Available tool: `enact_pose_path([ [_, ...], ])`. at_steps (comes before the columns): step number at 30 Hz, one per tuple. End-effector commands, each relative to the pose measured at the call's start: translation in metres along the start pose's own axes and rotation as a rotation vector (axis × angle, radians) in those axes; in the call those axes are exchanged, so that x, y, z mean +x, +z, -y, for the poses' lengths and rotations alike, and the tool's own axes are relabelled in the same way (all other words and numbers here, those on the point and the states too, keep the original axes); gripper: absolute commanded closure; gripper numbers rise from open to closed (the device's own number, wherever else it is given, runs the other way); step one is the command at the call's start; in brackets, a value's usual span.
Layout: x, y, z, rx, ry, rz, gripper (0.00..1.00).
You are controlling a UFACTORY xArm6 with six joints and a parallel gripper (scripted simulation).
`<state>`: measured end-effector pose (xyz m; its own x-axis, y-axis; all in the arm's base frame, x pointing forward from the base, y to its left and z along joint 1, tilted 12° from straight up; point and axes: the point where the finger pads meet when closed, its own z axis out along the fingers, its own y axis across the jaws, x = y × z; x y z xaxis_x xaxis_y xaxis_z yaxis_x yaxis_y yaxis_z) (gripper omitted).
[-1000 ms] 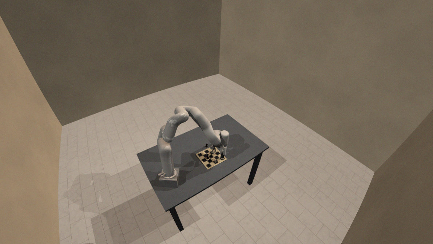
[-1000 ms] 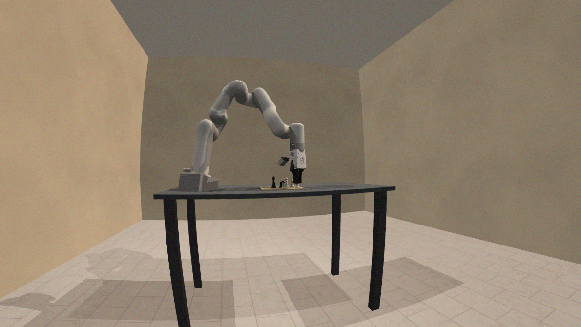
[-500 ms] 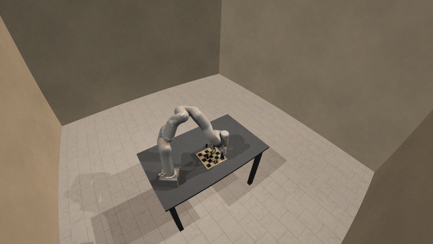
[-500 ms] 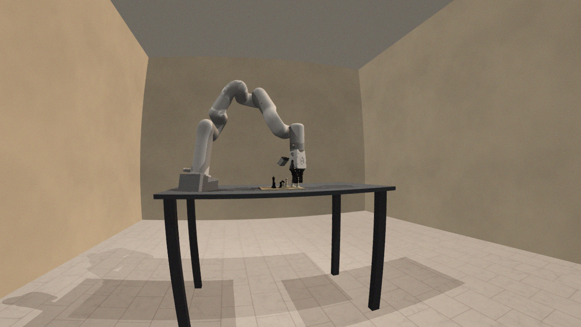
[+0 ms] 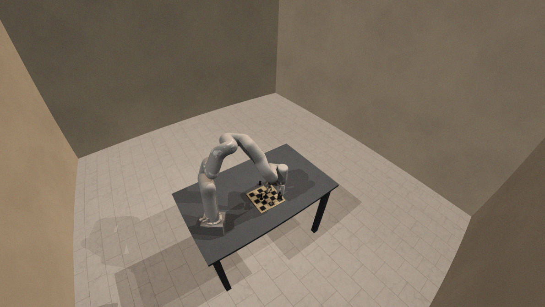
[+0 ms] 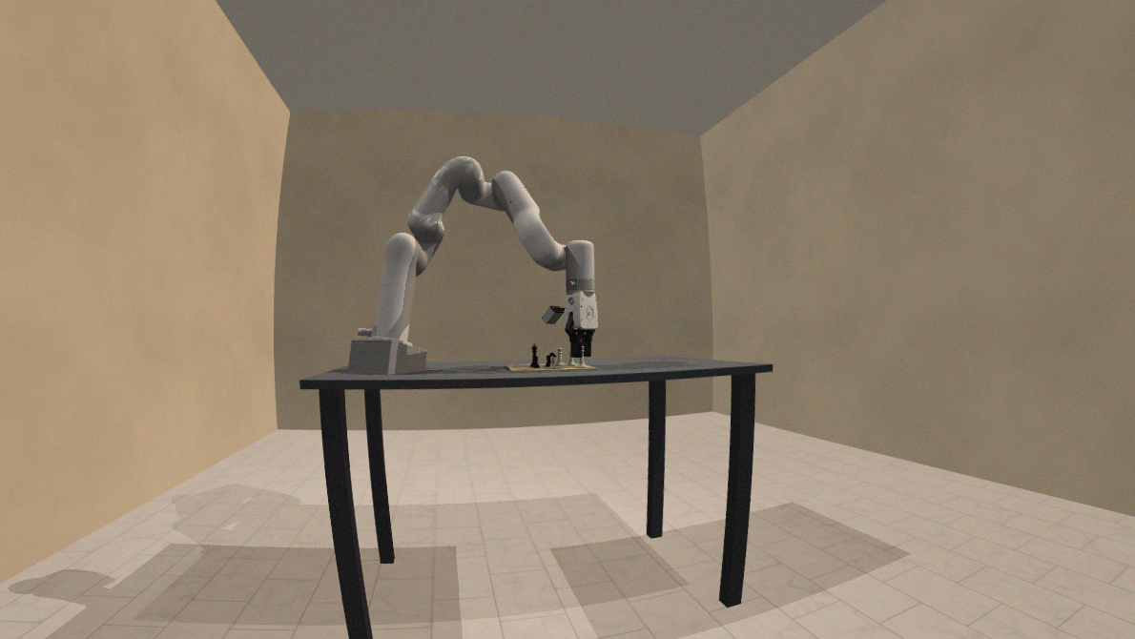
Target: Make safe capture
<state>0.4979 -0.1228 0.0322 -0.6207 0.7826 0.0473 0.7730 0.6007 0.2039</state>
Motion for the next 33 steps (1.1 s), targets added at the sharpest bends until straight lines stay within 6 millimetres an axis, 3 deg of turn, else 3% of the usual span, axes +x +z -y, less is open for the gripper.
enact_pose_path([
  [1,-0.001,-0.011,-0.001,-0.003,0.0,0.004,0.58],
  [18,-0.001,-0.083,-0.001,-0.003,0.0,0.004,0.58],
  [27,-0.001,-0.09,-0.001,-0.003,0.0,0.004,0.58],
  [28,-0.001,-0.09,-0.001,-0.003,0.0,0.004,0.0],
  [33,-0.001,-0.09,-0.001,-0.003,0.0,0.004,0.0],
])
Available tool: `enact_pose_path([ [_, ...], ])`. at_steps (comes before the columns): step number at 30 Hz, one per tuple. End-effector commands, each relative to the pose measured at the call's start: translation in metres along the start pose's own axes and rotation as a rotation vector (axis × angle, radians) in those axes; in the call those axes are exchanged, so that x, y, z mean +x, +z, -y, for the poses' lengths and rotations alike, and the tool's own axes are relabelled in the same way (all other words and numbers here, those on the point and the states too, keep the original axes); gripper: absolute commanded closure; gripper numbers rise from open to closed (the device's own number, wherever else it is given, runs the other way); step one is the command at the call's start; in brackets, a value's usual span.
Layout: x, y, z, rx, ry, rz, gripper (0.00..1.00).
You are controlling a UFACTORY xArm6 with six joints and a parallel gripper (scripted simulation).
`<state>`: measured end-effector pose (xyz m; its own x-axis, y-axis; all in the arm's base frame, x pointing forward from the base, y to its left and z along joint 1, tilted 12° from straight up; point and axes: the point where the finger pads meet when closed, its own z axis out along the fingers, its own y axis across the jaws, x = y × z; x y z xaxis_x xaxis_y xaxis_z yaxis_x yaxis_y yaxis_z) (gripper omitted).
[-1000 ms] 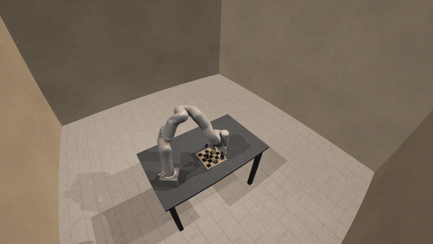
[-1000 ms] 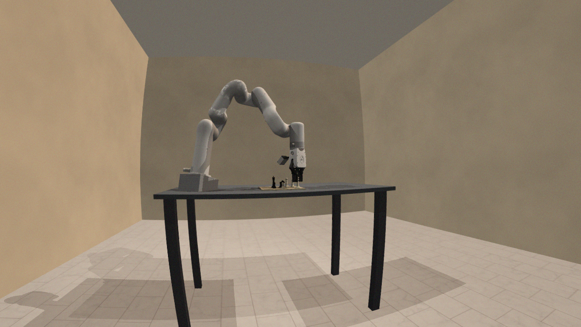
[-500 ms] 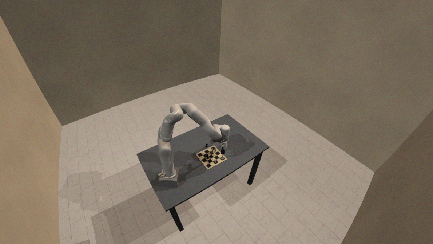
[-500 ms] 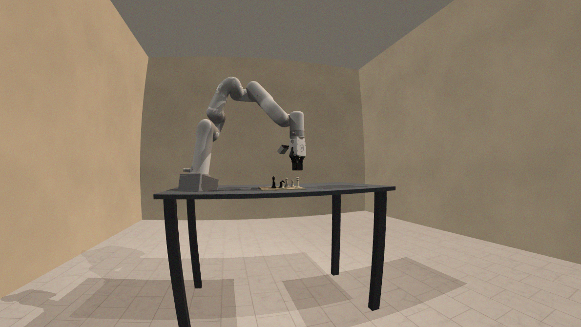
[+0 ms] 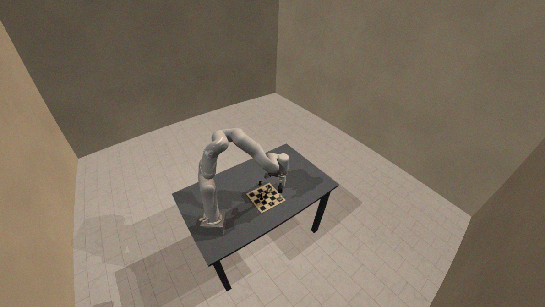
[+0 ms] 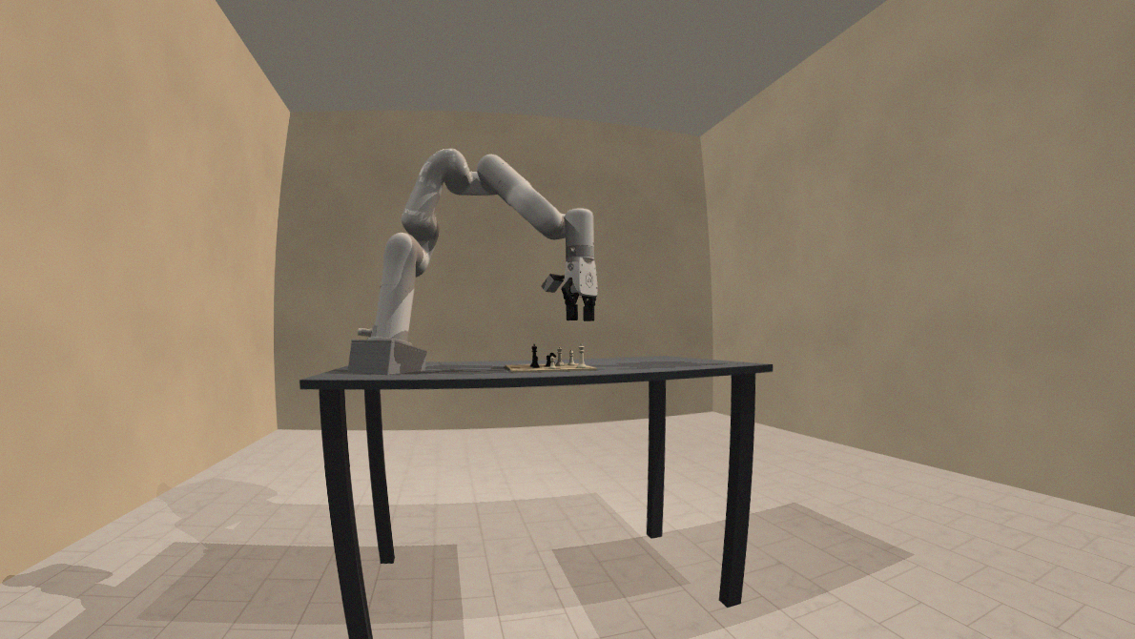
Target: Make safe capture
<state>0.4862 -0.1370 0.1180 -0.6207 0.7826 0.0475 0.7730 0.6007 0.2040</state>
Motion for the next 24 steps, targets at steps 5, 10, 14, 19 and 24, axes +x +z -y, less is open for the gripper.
enact_pose_path([
  [5,-0.001,-0.002,-0.001,-0.003,-0.001,0.004,0.0],
  [10,-0.001,-0.002,-0.001,-0.003,-0.001,0.004,0.0],
  [14,-0.001,-0.002,-0.001,-0.003,-0.001,0.004,0.0],
  [19,-0.001,-0.004,-0.001,-0.003,-0.001,0.004,0.0],
  [24,-0.001,-0.014,-0.001,-0.003,-0.001,0.004,0.0],
])
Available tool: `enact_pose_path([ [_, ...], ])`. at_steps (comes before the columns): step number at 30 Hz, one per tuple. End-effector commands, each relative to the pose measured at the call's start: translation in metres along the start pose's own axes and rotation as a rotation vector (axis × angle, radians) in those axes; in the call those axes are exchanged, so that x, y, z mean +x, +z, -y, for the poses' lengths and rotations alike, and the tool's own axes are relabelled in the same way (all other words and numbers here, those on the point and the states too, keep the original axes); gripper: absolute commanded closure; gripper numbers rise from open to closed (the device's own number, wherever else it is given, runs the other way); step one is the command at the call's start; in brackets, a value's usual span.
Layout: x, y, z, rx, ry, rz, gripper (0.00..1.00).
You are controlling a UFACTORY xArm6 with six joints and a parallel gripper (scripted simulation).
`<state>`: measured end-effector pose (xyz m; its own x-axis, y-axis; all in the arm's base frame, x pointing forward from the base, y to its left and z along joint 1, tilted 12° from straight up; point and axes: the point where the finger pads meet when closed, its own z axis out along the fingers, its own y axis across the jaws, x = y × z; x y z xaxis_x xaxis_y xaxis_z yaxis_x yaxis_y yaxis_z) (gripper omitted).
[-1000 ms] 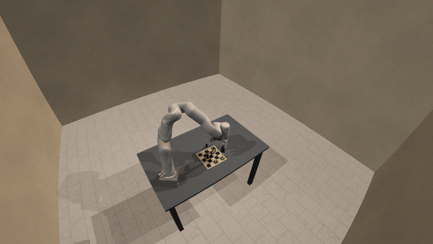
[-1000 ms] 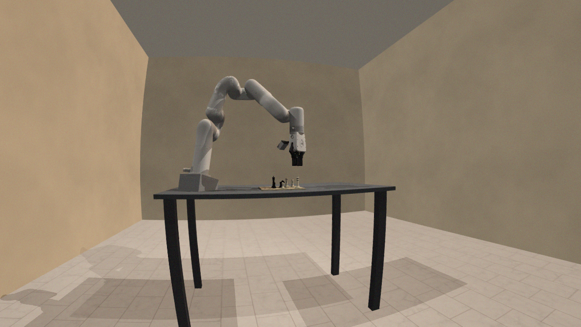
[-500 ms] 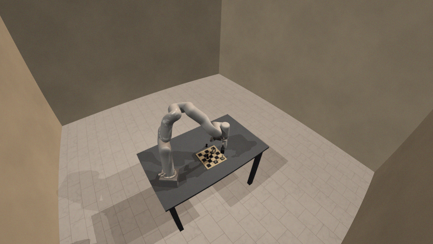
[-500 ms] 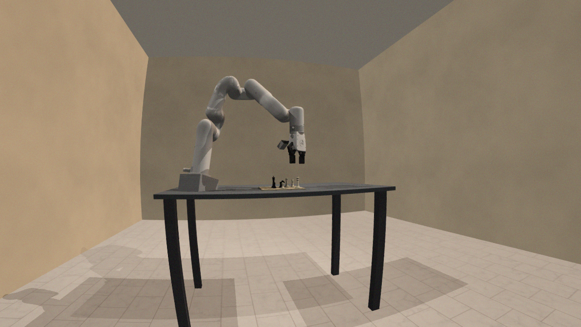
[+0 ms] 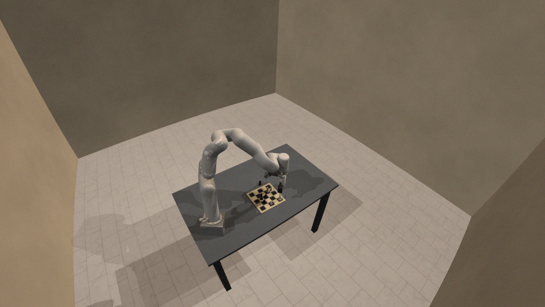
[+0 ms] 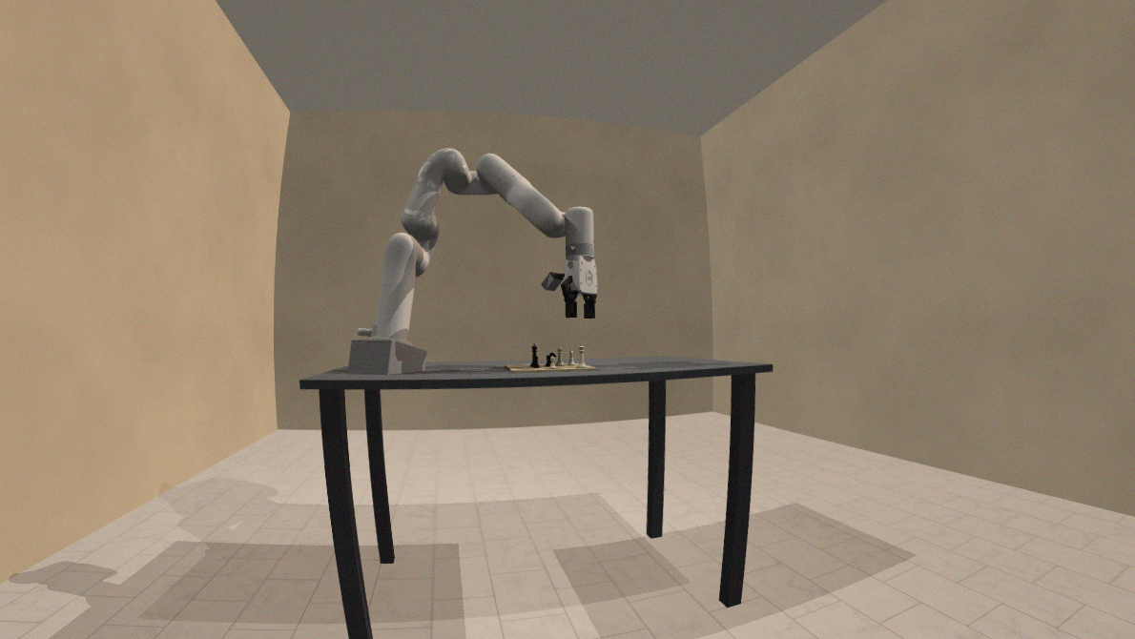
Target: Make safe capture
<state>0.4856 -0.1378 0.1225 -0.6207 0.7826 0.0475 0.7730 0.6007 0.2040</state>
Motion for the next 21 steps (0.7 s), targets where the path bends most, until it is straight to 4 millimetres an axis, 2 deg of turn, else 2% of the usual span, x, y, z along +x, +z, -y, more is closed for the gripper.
enact_pose_path([
  [1,-0.001,-0.013,-0.001,-0.003,-0.001,0.005,0.0],
  [4,-0.001,-0.016,-0.001,-0.003,-0.001,0.005,0.0],
  [14,-0.001,-0.047,-0.001,-0.003,-0.001,0.005,0.0],
  [21,-0.001,-0.054,-0.001,-0.003,-0.001,0.005,0.0],
])
